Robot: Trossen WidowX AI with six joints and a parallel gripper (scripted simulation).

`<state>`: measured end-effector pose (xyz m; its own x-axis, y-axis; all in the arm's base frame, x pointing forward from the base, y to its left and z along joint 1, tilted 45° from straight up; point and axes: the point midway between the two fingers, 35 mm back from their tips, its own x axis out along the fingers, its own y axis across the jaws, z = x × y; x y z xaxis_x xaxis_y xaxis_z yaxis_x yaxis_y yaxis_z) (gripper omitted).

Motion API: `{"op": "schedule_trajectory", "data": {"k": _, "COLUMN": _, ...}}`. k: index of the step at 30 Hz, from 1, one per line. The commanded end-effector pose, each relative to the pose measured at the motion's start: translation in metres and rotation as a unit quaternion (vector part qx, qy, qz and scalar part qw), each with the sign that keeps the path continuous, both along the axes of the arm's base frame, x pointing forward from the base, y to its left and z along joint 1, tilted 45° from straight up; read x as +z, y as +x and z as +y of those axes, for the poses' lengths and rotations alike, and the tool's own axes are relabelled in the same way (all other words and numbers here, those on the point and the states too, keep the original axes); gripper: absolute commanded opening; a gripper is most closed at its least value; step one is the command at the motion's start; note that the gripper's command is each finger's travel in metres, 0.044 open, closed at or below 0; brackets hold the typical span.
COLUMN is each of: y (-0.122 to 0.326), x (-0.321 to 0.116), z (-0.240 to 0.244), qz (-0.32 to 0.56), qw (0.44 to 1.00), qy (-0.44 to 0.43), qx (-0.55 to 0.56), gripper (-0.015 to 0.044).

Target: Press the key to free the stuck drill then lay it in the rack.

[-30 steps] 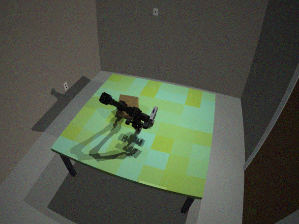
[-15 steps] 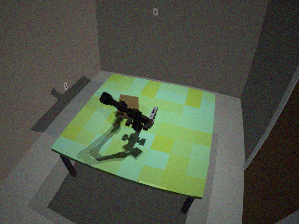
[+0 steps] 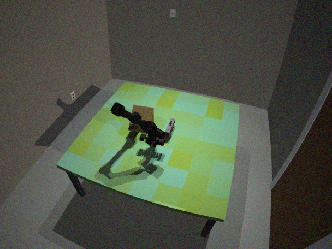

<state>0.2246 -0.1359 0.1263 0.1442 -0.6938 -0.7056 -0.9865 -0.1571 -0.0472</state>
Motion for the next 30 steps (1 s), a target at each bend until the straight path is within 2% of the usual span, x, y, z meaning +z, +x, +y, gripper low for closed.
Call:
{"op": "schedule_trajectory", "data": {"k": 1, "y": 0.000, "x": 0.000, "z": 0.000, "qz": 0.000, "qw": 1.000, "qy": 0.000, "qx": 0.000, "gripper": 0.0210}}
{"op": "schedule_trajectory", "data": {"k": 10, "y": 0.000, "x": 0.000, "z": 0.000, "qz": 0.000, "qw": 1.000, "qy": 0.000, "qx": 0.000, "gripper": 0.0440}}
{"op": "schedule_trajectory", "data": {"k": 30, "y": -0.011, "x": 0.055, "z": 0.055, "qz": 0.000, "qw": 1.000, "qy": 0.005, "qx": -0.001, "gripper": 0.0440}}
